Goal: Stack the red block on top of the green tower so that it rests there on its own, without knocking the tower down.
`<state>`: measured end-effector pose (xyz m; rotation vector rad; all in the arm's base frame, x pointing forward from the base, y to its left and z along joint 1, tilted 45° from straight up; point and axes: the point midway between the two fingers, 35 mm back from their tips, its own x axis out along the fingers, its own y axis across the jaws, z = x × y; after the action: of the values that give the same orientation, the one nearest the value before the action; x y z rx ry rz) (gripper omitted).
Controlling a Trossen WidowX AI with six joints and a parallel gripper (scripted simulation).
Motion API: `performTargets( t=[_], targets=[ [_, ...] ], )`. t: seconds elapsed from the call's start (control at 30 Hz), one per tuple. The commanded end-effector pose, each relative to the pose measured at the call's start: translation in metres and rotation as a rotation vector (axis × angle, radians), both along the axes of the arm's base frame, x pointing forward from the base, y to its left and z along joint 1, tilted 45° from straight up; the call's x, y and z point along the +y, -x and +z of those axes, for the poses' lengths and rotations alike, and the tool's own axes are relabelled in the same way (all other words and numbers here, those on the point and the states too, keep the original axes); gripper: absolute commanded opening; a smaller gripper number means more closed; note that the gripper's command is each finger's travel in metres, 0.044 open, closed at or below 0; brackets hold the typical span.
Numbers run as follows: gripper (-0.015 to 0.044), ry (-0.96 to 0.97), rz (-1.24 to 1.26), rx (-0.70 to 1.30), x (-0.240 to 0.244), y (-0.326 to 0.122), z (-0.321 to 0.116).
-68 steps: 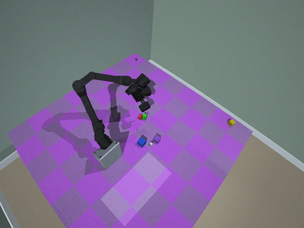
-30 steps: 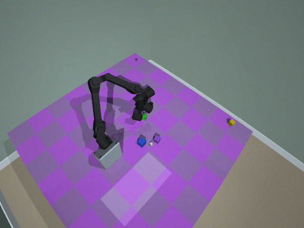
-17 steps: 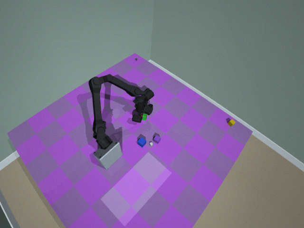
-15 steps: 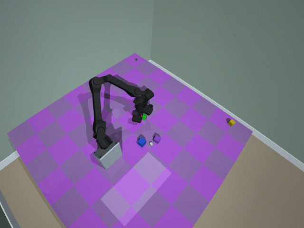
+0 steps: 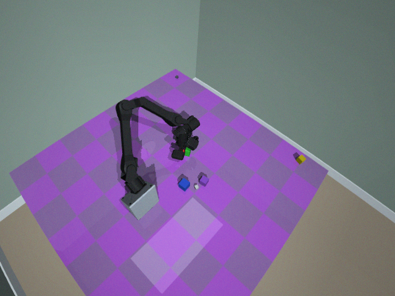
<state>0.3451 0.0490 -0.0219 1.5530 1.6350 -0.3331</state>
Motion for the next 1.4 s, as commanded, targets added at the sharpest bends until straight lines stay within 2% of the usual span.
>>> performTargets(
  t=[0.0, 0.3, 0.53, 0.6, 1.37],
  targets=[
    [0.0335, -0.004, -0.004, 0.001, 0.0, 0.0, 0.0],
    [0.0099, -0.004, -0.004, 0.001, 0.0, 0.0, 0.0],
    [0.0052, -0.004, -0.004, 0.001, 0.0, 0.0, 0.0],
    [0.0, -0.004, -0.004, 0.001, -0.002, 0.0, 0.002],
    [0.0, 0.001, -0.004, 0.002, -0.082, 0.013, 0.082]
  ],
)
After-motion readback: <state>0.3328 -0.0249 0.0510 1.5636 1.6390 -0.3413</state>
